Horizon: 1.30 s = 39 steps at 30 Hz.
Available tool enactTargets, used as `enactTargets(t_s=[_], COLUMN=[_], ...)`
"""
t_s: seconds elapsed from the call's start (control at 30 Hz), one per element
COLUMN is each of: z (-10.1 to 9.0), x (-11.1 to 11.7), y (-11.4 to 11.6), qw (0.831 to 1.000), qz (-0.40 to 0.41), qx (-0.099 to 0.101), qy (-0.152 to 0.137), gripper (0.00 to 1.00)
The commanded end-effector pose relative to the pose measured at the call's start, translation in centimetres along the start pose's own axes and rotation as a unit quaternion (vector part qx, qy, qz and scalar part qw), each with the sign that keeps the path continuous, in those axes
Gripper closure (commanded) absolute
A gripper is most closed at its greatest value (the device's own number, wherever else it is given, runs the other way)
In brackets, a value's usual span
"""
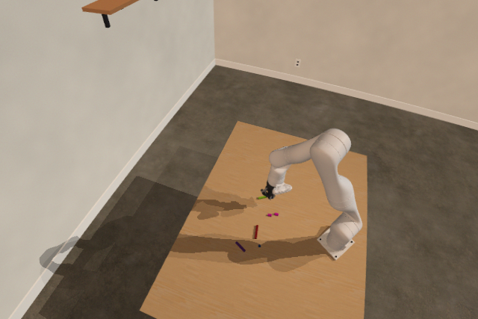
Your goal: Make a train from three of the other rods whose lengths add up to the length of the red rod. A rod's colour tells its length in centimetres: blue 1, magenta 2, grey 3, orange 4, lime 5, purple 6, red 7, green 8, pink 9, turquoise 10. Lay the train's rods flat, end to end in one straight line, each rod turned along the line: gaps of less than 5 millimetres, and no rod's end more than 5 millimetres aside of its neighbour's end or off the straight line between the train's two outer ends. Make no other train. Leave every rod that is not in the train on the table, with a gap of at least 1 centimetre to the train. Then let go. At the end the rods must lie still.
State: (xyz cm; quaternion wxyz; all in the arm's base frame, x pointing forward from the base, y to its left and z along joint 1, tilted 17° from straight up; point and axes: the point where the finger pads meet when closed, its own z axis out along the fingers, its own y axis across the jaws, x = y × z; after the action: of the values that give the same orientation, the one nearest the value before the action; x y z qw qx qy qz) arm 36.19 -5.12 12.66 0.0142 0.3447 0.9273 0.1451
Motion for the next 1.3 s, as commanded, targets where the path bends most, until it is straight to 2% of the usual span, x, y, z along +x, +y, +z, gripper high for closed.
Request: enactTargets(t_s=[0.0, 0.53, 0.73, 0.8, 1.27], z=[0.0, 0.5, 2.3, 2.3, 7.9], x=[-0.1, -0.1, -0.1, -0.1, -0.1], y=[0.0, 0.0, -0.1, -0.1, -0.1], qw=[1.0, 1.0, 1.0, 1.0, 1.0], qz=[0.001, 0.001, 0.001, 0.001, 0.001], qx=[0.0, 0.0, 0.0, 0.0, 0.0], qy=[-0.001, -0.001, -0.001, -0.001, -0.001], gripper=[0.95, 0.95, 0.95, 0.95, 0.95])
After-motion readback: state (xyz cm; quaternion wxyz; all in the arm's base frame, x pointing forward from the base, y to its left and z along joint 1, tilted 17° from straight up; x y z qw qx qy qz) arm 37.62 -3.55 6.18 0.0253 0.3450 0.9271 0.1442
